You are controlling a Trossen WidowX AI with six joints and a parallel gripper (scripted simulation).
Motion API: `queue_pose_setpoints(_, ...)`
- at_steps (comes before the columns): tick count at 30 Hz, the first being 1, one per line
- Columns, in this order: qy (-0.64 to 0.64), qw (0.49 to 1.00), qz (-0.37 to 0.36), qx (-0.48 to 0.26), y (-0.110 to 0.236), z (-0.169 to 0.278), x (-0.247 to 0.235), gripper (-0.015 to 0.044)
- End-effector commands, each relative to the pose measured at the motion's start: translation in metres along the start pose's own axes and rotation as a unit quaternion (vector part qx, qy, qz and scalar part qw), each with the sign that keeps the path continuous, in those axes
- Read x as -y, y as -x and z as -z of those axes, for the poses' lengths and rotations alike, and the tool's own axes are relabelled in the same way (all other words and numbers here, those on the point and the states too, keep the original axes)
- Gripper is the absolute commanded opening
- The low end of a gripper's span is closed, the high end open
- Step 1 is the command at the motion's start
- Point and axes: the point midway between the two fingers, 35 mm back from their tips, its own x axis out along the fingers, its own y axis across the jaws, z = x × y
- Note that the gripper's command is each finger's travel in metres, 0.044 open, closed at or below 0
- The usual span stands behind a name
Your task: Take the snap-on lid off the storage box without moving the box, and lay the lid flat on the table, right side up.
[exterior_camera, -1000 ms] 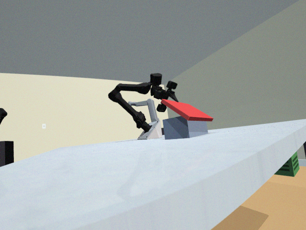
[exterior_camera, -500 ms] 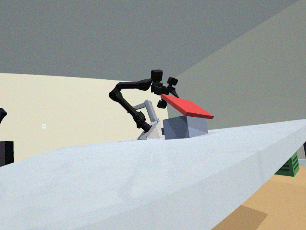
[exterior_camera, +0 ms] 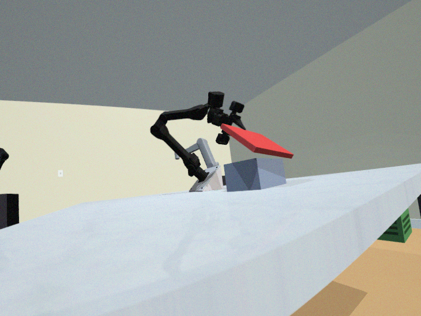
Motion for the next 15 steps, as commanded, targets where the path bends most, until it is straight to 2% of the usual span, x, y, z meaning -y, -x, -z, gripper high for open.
queue_pose_setpoints(1,-0.004,1.0,-0.004,0.002,0.005,-0.001,-0.008,0.0)
queue_pose_setpoints(15,-0.004,1.0,-0.004,0.001,0.015,-0.001,-0.019,0.0)
